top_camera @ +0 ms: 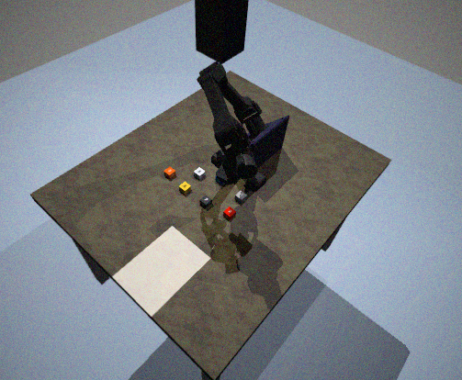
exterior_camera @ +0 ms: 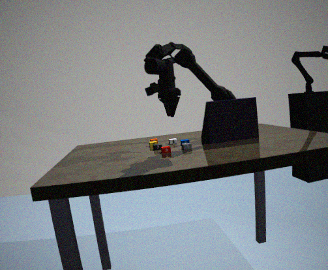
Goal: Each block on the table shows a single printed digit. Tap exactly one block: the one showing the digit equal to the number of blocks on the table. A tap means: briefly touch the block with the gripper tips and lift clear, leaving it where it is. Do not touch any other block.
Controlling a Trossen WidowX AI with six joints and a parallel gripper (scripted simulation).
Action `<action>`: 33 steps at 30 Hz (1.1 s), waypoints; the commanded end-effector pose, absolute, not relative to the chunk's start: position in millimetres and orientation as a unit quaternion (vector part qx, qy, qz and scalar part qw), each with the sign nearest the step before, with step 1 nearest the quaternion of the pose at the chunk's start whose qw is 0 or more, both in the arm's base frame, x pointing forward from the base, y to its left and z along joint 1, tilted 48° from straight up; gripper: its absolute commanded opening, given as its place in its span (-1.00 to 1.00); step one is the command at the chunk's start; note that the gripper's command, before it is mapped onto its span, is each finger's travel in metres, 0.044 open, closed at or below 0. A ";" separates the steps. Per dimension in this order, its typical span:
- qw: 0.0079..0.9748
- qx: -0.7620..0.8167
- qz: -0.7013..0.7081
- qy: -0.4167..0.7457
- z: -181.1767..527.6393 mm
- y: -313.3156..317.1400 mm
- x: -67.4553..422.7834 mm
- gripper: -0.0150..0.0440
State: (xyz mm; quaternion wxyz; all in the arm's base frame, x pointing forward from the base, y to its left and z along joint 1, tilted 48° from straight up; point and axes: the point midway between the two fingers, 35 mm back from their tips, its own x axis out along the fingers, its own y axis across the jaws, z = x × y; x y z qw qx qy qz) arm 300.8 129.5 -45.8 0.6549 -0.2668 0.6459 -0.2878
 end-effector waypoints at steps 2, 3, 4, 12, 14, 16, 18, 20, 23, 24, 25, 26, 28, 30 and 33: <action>0.650 -0.270 -0.291 0.648 -46.3 122.5 325.9 0.86; 0.650 -0.270 -0.291 0.648 -46.3 122.5 325.9 0.86; 0.650 -0.270 -0.291 0.648 -46.3 122.5 325.9 0.86; 0.650 -0.270 -0.291 0.648 -46.3 122.5 325.9 0.86; 0.650 -0.270 -0.291 0.648 -46.3 122.5 325.9 0.86; 0.650 -0.270 -0.291 0.648 -46.3 122.5 325.9 0.86; 0.650 -0.270 -0.291 0.648 -46.3 122.5 325.9 0.86; 0.650 -0.270 -0.291 0.648 -46.3 122.5 325.9 0.86; 0.650 -0.270 -0.291 0.648 -26.4 104.8 333.7 0.86; 0.650 -0.270 -0.291 0.648 -12.5 91.7 338.0 0.86; 0.650 -0.270 -0.292 0.648 1.4 78.2 341.3 0.86; 0.650 -0.271 -0.292 0.647 12.1 67.3 343.2 0.86; 0.649 -0.271 -0.293 0.647 20.7 58.5 344.3 0.86; 0.649 -0.271 -0.293 0.647 20.7 58.5 344.3 0.86; 0.649 -0.271 -0.293 0.647 20.7 58.5 344.3 0.86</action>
